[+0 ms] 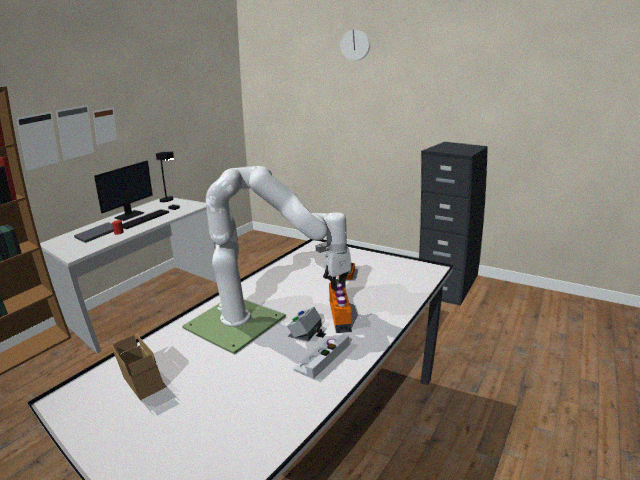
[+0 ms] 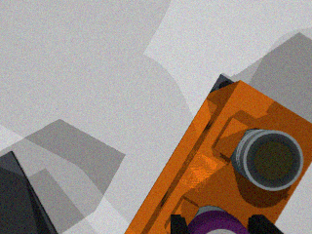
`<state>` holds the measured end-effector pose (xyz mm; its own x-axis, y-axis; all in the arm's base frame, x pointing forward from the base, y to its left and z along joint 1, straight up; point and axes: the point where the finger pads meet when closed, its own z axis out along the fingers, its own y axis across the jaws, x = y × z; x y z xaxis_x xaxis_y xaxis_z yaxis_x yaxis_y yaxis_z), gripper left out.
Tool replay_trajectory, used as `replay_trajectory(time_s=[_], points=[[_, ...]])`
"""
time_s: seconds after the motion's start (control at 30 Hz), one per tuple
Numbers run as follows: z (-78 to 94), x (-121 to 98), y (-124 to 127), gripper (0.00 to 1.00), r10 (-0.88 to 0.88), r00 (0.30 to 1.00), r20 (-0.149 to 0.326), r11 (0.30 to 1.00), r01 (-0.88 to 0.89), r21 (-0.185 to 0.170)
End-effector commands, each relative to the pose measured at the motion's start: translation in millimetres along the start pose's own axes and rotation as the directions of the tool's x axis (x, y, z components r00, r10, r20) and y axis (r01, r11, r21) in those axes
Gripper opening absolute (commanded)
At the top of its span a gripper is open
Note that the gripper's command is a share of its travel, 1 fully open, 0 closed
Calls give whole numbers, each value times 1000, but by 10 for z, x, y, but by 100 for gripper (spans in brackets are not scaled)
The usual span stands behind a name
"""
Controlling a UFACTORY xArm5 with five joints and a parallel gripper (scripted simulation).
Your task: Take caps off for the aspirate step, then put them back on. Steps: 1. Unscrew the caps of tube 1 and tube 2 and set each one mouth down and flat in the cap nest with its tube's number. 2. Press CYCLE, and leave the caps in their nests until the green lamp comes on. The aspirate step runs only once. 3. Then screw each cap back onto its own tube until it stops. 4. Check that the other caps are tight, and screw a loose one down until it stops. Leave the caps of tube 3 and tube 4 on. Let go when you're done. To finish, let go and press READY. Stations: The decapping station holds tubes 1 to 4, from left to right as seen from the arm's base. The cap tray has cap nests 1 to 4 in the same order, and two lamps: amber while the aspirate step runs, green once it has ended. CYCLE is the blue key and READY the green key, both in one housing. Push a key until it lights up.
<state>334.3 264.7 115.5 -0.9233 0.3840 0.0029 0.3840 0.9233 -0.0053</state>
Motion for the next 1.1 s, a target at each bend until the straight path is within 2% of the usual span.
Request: replay_trajectory(time_s=[0.0, 0.27, 0.3, 0.63, 0.67, 0.73, 0.8, 1.07], points=[[-14, -6, 10, 0, -245, 969, 8, 969, 245, 1], [-14, -6, 10, 0, -245, 969, 8, 969, 245, 1], [-14, -6, 10, 46, -245, 969, 8, 969, 245, 1], [-14, -6, 10, 46, -245, 969, 8, 969, 245, 1], [-13, -6, 10, 46, -164, 986, 8, 986, 164, 0], [-13, -6, 10, 46, -164, 986, 8, 986, 164, 0], [-13, -6, 10, 46, 2, 1000, 7, 1000, -2, -1], [-13, -6, 10, 46, 284, 959, 6, 959, -284, -3]])
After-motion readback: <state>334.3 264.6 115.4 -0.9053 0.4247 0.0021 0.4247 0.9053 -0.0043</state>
